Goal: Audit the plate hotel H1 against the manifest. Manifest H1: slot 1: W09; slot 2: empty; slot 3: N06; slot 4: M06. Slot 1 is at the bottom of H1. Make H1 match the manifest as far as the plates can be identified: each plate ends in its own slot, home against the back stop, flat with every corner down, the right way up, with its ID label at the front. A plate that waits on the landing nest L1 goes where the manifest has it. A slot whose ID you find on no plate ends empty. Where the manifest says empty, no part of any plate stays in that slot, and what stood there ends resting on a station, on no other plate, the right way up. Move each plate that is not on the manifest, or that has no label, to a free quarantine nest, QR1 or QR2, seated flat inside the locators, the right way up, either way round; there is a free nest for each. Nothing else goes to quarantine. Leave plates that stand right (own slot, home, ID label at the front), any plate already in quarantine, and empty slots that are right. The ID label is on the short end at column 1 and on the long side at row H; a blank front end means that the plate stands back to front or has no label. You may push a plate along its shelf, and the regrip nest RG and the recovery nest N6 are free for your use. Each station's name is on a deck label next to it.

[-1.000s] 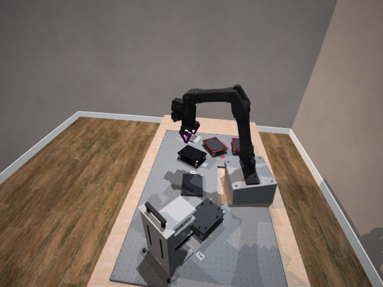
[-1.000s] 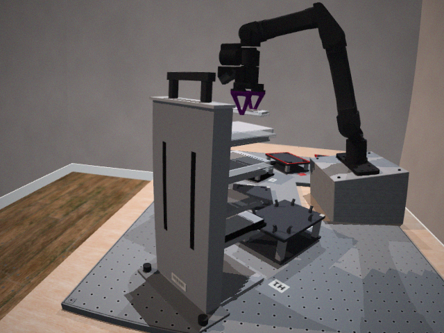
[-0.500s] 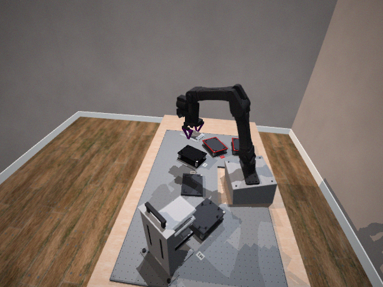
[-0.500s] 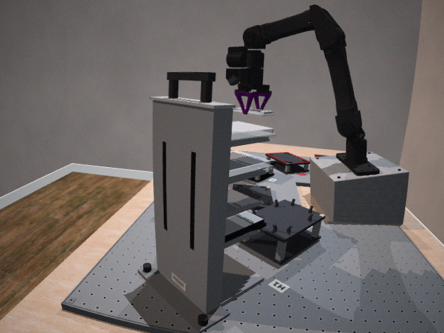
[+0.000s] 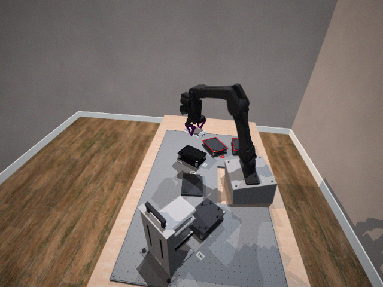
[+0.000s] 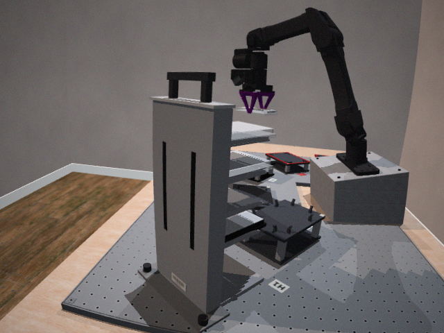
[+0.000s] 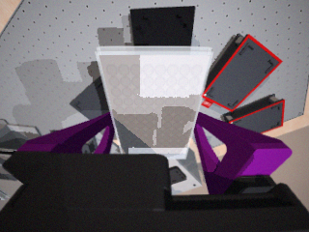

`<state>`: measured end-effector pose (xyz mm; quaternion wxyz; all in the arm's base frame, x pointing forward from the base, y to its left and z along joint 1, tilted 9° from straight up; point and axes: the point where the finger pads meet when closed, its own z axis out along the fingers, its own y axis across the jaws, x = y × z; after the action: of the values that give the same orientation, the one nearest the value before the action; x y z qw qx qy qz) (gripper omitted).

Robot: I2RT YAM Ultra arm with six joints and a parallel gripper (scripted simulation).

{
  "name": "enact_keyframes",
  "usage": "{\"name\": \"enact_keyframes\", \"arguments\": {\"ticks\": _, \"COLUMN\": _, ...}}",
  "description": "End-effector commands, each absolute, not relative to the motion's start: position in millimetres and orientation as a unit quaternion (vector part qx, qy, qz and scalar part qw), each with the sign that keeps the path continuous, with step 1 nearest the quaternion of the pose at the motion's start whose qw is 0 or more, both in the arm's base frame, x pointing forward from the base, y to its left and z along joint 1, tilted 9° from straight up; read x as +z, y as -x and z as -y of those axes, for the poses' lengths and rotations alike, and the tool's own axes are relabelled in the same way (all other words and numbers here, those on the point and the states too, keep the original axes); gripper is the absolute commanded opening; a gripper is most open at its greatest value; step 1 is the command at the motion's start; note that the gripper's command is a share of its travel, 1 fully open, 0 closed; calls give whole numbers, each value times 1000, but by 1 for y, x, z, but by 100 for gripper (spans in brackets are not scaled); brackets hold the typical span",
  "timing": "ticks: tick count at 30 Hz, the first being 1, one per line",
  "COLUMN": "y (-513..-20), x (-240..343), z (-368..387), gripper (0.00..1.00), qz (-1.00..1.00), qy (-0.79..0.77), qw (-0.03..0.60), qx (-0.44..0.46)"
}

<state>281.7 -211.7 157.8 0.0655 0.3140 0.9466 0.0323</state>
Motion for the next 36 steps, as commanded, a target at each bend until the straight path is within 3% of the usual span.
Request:
{"name": "enact_keyframes", "arguments": {"ticks": 1, "y": -281, "x": 166, "z": 222, "gripper": 86, "qz": -950, "qy": -301, "qw": 80, "qx": 26}}
{"name": "enact_keyframes", "arguments": {"ticks": 9, "y": -274, "x": 164, "z": 241, "gripper": 86, "qz": -950, "qy": -301, "qw": 80, "qx": 26}}
{"name": "enact_keyframes", "arguments": {"ticks": 36, "y": -215, "x": 154, "z": 294, "gripper": 86, "qz": -853, "qy": -515, "qw": 71, "qx": 43}}
